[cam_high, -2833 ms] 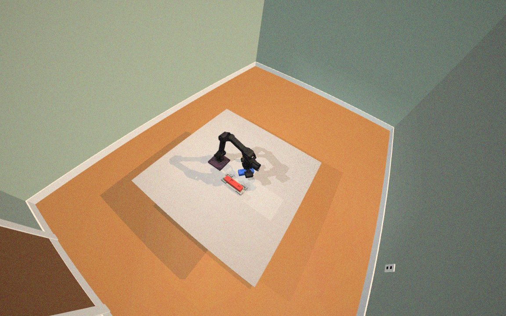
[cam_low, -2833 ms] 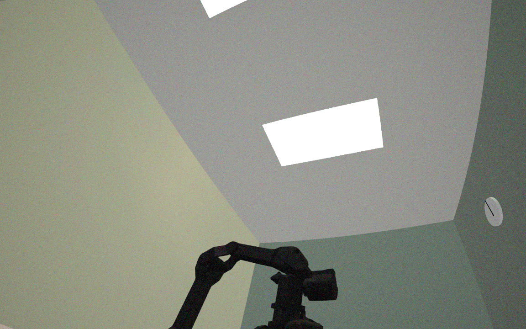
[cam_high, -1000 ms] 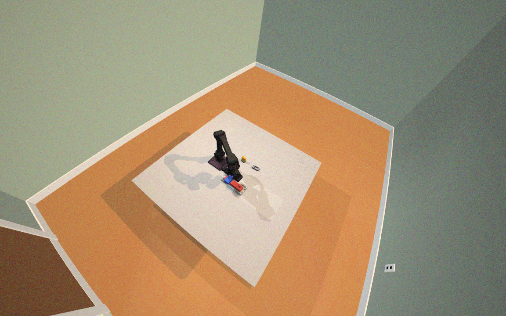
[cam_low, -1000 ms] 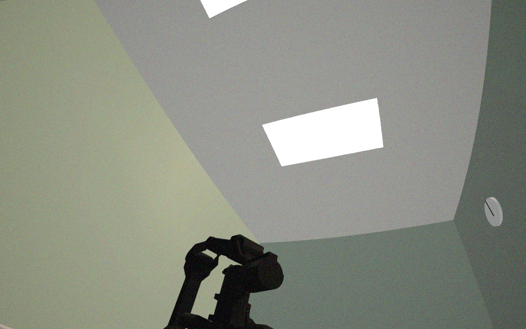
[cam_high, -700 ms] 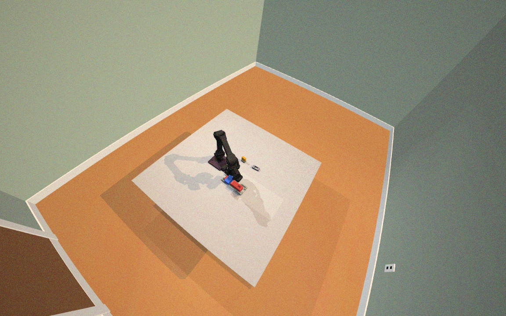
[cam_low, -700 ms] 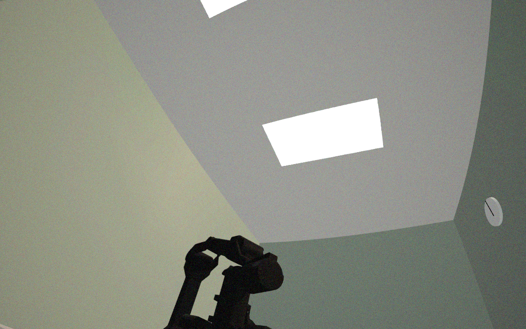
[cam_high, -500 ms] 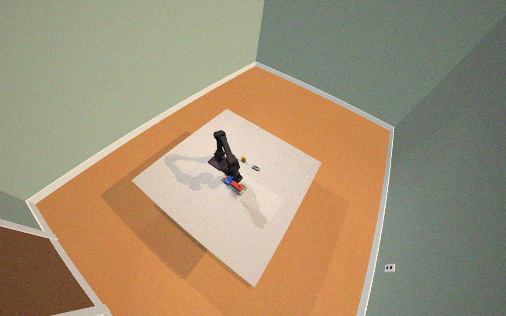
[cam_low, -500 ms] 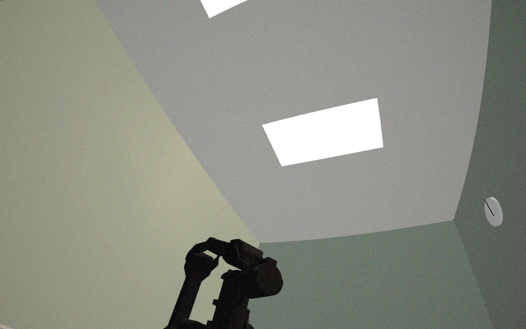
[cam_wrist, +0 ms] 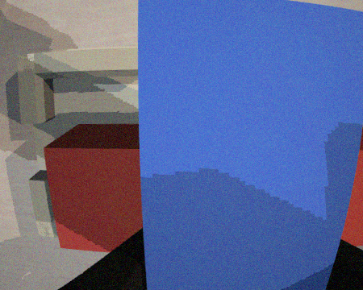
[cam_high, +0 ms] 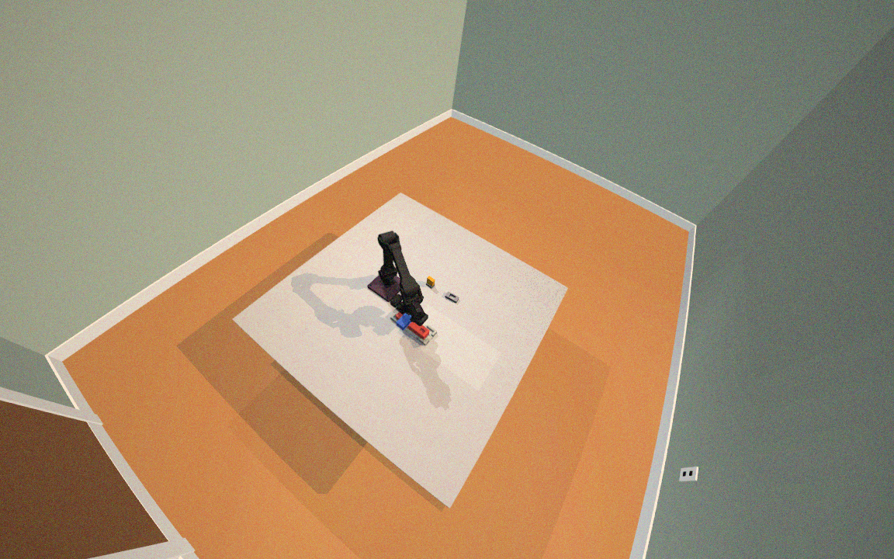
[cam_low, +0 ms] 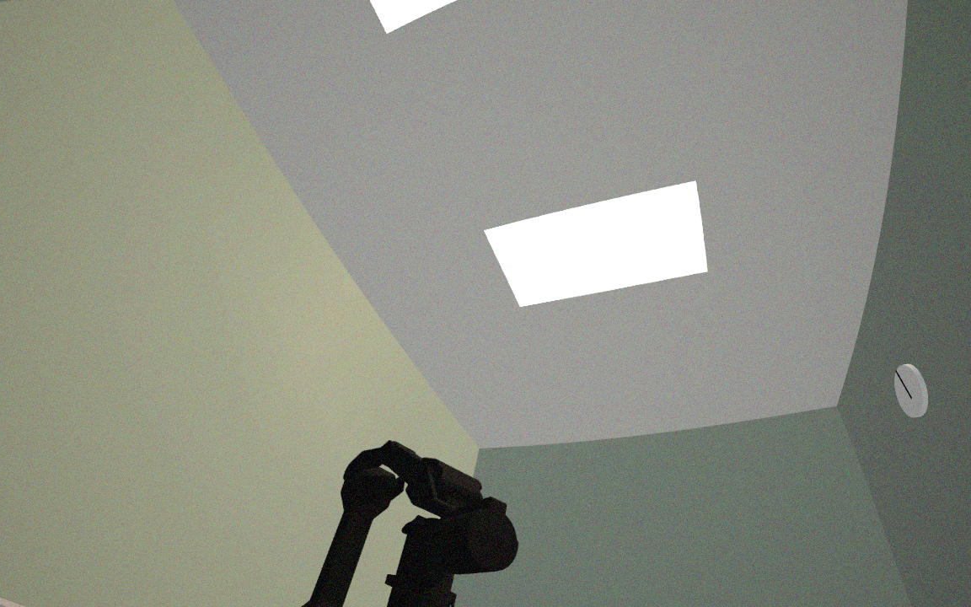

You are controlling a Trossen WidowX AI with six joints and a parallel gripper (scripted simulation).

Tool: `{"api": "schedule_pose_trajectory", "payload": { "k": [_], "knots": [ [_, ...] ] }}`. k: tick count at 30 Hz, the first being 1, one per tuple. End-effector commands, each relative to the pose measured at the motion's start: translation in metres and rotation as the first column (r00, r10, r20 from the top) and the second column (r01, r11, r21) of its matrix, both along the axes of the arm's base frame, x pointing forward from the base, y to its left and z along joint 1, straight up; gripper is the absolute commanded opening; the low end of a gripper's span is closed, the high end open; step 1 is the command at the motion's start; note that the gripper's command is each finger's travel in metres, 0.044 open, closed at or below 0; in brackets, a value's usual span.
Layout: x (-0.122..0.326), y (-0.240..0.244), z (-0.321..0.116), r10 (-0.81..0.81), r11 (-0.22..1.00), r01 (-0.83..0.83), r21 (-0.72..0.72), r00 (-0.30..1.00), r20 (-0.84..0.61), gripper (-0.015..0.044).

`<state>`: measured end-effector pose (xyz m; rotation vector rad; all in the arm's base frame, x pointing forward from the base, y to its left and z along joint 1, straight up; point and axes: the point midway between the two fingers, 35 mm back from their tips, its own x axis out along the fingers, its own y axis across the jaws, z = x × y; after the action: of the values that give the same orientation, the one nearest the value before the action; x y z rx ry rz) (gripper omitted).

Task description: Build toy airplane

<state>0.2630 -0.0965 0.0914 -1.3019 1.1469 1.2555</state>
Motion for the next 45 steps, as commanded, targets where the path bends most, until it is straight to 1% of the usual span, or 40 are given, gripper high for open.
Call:
{"api": "schedule_pose_trajectory", "payload": {
  "k": [1,3,8,13,28,29,37,39,45],
  "knots": [
    [-0.001,0.000,-0.005,0.003,1.000,-0.003,-0.003,1.000,-0.004,0.0196],
    [-0.001,0.000,-0.005,0.003,1.000,-0.003,-0.003,1.000,-0.004,0.0196],
    [0.000,0.000,-0.003,0.000,1.000,0.000,0.001,1.000,-0.002,0.0163],
    [0.000,0.000,-0.003,0.000,1.000,0.000,0.001,1.000,-0.002,0.0032],
    [0.000,0.000,-0.003,0.000,1.000,0.000,0.001,1.000,-0.002,0.0425],
    [0.000,0.000,-0.003,0.000,1.000,0.000,0.001,1.000,-0.002,0.0440],
    [0.000,0.000,0.001,-0.003,1.000,0.003,0.001,1.000,-0.001,0.0440],
    [0.001,0.000,0.014,-0.011,1.000,0.011,0.002,1.000,0.001,0.0440],
    [-0.001,0.001,0.074,-0.005,1.000,0.005,-0.001,1.000,-0.001,0.0440]
  ]
}}
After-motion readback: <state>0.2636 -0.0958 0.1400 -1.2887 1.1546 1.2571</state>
